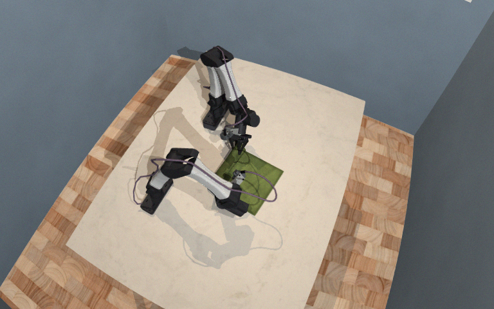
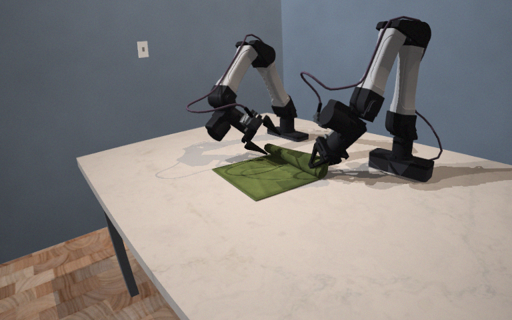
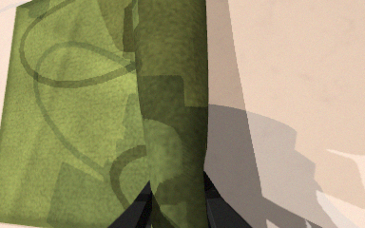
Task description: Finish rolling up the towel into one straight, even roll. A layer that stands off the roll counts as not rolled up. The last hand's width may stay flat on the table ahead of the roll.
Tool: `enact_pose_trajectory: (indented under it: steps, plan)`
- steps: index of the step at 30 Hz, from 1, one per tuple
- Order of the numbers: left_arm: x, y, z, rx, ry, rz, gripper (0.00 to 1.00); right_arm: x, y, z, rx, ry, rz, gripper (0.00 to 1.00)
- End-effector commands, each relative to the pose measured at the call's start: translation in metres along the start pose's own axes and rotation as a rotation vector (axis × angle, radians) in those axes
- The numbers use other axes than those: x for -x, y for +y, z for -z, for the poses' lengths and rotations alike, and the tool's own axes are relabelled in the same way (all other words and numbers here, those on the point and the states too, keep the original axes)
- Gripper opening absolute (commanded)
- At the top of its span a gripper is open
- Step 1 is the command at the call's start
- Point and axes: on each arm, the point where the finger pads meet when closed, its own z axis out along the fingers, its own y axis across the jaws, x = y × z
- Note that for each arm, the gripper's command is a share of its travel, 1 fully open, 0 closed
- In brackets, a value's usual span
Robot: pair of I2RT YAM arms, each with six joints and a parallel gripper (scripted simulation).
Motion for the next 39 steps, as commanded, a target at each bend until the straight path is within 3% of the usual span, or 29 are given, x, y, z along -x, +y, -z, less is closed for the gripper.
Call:
enact_pose_trajectory:
  steps: [1,8,17,32,34,39]
  plan:
    - [0.002,0.004,0.001,-0.034,-0.009,0.042,0.30,-0.003,0.005,0.011,0.027,0.025,-0.006,0.85]
    - [0.003,0.004,0.003,-0.161,-0.007,0.147,0.30,-0.003,0.004,0.040,0.027,0.025,-0.006,0.85]
    - [0.005,0.005,0.004,-0.320,-0.005,0.278,0.30,-0.002,0.007,0.037,-0.052,0.020,0.053,0.87]
    - [0.008,0.006,0.008,-0.666,-0.001,0.561,0.30,0.006,0.025,0.011,-0.608,-0.015,0.469,0.93]
    - [0.008,0.006,0.008,-0.666,-0.001,0.561,0.30,0.006,0.025,0.011,-0.608,-0.015,0.469,0.93]
    - [0.008,0.006,0.008,-0.753,0.000,0.632,0.30,0.009,0.031,0.003,-0.776,-0.026,0.595,0.95]
